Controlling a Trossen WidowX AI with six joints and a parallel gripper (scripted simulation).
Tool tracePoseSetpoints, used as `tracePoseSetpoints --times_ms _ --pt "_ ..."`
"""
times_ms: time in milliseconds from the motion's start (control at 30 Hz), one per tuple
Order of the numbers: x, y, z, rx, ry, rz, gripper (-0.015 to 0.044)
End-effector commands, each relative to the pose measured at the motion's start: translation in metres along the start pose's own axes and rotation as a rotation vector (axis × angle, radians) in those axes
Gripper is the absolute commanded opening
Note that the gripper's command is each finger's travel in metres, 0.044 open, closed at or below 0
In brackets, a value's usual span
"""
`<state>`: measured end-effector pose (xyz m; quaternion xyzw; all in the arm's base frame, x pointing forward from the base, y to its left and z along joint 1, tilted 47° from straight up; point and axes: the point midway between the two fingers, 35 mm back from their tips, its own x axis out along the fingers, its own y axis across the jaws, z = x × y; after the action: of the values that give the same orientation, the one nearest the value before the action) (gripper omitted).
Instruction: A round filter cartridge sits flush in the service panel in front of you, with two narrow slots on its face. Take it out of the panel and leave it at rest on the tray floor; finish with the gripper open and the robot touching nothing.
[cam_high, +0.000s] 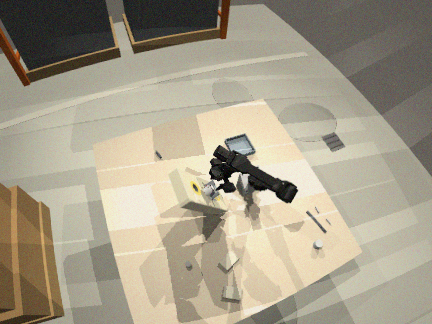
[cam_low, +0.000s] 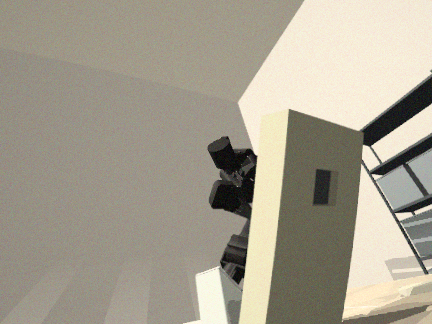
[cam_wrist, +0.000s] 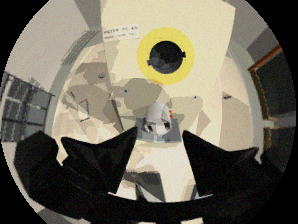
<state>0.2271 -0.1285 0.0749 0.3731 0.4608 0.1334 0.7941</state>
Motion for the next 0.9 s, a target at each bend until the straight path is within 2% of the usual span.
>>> tracePoseSetpoints --times_ms 0,833,867 --pt "0.008 0.0 -0.003 0.008 0.01 0.002 0.0305" --pt "0.043 0.002 -0.004 0.007 0.008 0.006 0.0305" --pt "0.04 0.001 -0.001 -0.001 0.005 -0.001 0.0278"
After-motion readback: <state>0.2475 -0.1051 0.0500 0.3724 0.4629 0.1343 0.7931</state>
